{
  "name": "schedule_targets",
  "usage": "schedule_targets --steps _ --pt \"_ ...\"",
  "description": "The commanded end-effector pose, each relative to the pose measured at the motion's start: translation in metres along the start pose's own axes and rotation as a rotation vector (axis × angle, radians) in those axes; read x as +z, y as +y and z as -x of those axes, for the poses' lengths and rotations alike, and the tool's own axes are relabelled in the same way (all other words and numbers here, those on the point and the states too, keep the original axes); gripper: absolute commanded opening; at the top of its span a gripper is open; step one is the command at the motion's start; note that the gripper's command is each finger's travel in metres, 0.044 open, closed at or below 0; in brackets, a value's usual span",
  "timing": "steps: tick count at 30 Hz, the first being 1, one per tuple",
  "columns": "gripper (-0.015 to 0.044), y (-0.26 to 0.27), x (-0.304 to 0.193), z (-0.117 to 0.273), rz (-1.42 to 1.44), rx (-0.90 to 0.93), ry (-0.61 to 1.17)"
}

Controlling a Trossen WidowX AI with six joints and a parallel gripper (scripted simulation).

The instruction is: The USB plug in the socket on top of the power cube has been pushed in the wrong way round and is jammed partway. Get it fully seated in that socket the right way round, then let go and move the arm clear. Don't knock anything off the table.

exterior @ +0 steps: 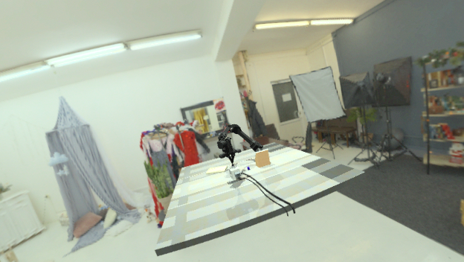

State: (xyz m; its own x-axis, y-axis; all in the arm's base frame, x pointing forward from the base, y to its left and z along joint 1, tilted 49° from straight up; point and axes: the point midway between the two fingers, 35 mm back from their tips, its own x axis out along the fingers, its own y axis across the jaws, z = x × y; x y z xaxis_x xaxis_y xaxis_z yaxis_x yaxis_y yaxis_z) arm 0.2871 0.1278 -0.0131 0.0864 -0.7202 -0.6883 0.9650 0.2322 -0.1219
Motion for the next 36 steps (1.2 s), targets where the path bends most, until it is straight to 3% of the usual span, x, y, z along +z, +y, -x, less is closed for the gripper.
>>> schedule_targets --steps 1,36 --pt "0.0 -0.0004 -0.0009 -0.0007 -0.002 -0.002 0.007" --pt "0.0 -0.0009 -0.0028 -0.005 -0.019 -0.001 0.027"
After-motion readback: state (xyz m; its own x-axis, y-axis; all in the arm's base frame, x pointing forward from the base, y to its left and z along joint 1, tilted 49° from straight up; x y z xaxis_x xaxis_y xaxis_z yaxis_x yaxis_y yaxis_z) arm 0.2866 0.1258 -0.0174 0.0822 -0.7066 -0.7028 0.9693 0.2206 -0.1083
